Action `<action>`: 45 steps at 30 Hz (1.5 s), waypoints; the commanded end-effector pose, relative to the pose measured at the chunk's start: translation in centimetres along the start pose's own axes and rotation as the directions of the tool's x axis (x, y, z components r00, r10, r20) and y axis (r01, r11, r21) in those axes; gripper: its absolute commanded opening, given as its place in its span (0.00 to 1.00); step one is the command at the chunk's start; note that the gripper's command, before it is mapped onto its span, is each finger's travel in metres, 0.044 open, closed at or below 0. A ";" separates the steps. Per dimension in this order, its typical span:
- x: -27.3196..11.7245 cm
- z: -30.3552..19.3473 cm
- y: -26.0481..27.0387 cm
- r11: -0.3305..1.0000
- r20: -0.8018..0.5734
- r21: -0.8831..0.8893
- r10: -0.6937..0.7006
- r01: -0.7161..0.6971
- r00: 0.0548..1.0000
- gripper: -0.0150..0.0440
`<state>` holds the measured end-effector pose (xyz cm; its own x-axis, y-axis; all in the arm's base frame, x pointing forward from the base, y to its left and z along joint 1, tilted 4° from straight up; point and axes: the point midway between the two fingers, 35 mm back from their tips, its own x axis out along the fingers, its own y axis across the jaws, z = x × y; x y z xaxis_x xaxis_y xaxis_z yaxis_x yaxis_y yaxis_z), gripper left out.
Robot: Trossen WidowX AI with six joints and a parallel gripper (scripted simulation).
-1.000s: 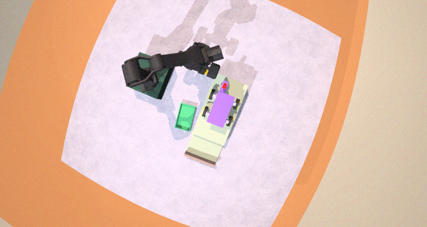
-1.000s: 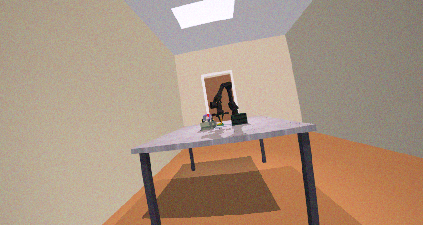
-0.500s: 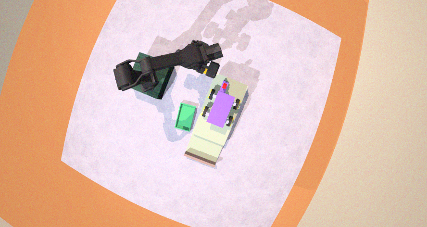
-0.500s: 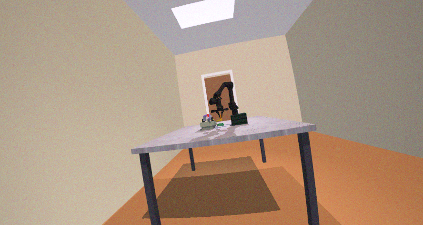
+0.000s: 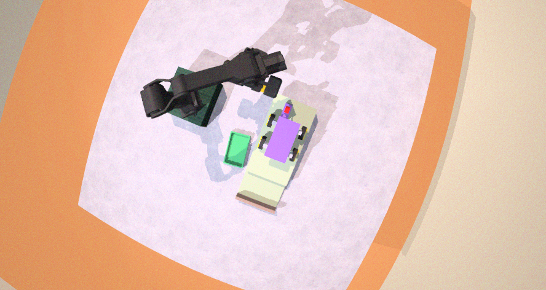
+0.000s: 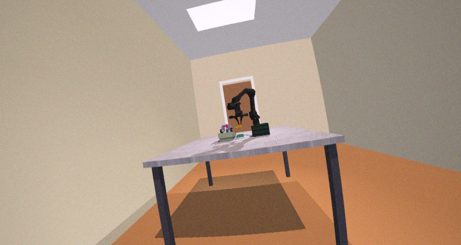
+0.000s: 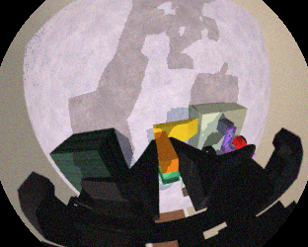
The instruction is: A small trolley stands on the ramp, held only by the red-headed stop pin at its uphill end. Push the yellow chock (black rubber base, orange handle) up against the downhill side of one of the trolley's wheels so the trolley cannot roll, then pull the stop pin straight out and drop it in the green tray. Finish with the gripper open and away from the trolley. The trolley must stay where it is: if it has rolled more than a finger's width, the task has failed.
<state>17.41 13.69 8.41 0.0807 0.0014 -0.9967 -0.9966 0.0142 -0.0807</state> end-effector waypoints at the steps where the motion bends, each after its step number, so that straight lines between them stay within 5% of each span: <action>1: -1.5 0.3 -0.2 1.000 0.012 0.005 -0.009 0.009 1.000 0.25; 15: -3.4 0.6 -0.5 1.000 0.012 0.011 -0.010 0.010 1.000 0.25; 25: -3.4 0.6 -0.5 0.949 0.012 0.314 -0.009 0.005 1.000 0.25; 45: -3.4 0.6 -0.5 0.530 0.012 0.848 -0.010 -0.005 1.000 0.25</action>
<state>17.68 14.29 11.75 0.0913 0.0115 -0.9958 -0.6232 0.7806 -0.0481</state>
